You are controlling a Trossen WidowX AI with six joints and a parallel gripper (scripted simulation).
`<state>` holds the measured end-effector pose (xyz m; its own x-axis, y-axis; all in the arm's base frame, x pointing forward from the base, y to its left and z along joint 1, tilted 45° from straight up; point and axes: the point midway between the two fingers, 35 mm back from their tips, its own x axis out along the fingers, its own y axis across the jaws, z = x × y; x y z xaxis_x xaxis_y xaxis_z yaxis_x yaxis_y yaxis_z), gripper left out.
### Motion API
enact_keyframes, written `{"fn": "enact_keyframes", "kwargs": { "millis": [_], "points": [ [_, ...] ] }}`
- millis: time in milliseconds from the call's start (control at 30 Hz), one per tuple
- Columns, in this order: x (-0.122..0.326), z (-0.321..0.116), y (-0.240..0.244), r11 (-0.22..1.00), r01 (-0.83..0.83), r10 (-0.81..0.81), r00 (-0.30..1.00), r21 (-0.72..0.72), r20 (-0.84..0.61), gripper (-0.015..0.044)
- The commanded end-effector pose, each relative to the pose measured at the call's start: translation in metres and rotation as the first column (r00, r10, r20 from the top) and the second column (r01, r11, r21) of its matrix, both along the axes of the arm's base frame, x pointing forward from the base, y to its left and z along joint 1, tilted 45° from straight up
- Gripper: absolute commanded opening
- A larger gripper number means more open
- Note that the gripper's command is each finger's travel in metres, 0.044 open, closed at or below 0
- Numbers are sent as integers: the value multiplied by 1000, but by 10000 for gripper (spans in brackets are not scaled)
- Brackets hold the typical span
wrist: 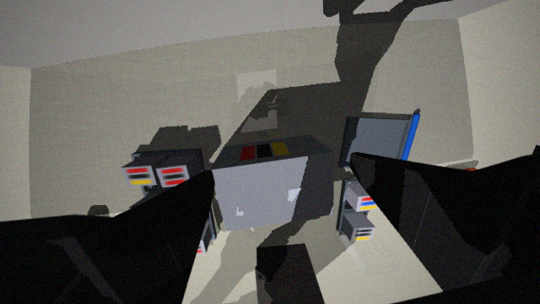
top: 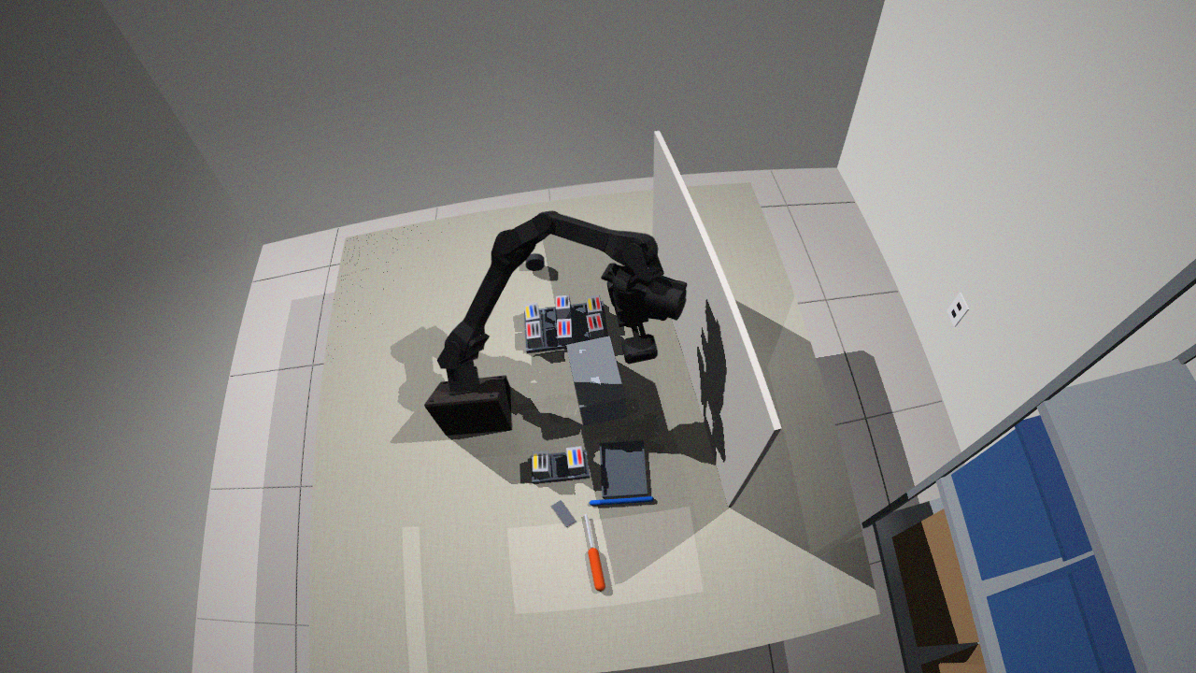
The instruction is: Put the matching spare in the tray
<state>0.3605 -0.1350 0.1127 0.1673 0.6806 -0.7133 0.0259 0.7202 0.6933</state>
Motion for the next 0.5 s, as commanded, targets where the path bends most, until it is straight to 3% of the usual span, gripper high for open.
{"fn": "enact_keyframes", "kwargs": {
  "millis": [0,67,200,400,467],
  "points": [
    [2,7,11,998,-60,61,997,-14,54,440],
    [6,24,42,973,-218,230,953,-80,195,440],
    [3,55,99,855,-460,519,749,-240,412,440],
    [-24,97,185,544,-631,795,178,-553,580,440],
    [-31,103,197,493,-629,809,76,-601,583,440]
  ]
}}
